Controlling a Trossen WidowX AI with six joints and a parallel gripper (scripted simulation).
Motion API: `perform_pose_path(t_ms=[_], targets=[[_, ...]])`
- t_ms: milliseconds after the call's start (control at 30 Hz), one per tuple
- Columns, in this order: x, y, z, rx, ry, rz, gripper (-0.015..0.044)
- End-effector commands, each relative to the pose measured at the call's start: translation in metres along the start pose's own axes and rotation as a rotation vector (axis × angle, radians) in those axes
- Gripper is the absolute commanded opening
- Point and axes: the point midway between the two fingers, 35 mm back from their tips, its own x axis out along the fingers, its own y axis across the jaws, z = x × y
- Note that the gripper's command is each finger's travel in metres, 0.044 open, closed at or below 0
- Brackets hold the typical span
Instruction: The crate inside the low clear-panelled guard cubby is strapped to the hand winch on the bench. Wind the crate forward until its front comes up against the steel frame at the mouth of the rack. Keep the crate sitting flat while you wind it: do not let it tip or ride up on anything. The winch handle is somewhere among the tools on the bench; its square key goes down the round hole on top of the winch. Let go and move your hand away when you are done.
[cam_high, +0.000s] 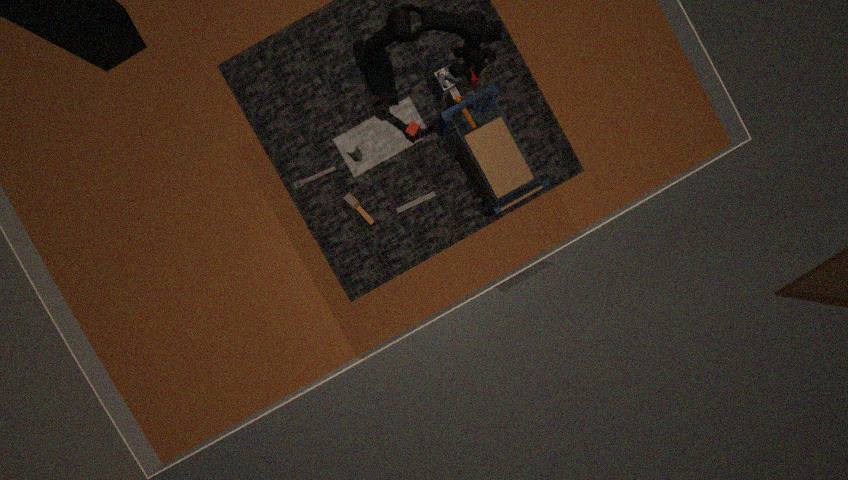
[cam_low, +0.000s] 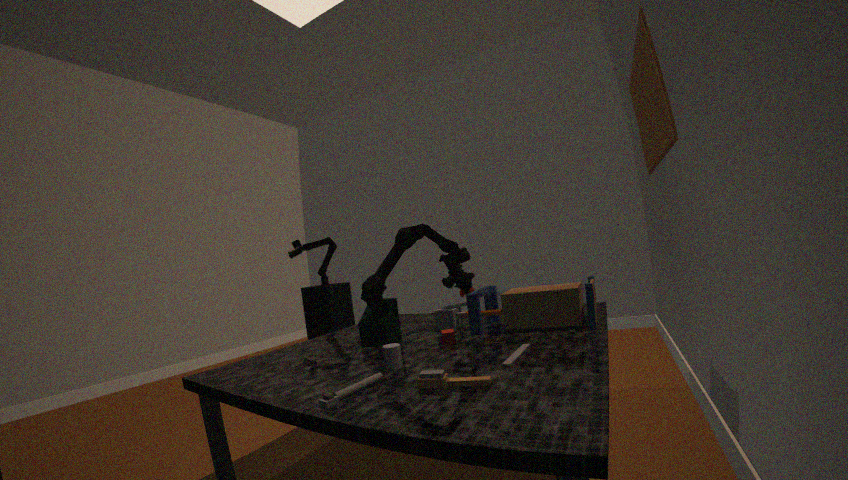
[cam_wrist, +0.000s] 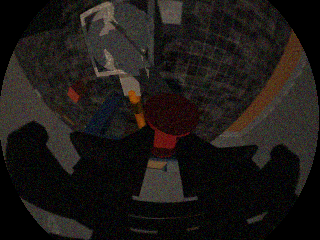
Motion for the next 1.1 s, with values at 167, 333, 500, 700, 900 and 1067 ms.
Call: perform_pose_path(t_ms=[167, 333, 500, 700, 900, 1067], targets=[[-0.007, -0.016, 0.019, -0.003, -0.021, -0.023, 0.0], [-0.009, -0.019, 0.024, -0.003, -0.022, -0.023, 0.0], [-0.012, -0.022, 0.029, -0.003, -0.022, -0.024, 0.0], [-0.015, -0.025, 0.036, -0.003, -0.022, -0.024, 0.0], [-0.019, -0.028, 0.042, -0.003, -0.023, -0.025, 0.0], [-0.022, -0.029, 0.048, -0.003, -0.023, -0.025, 0.0]])
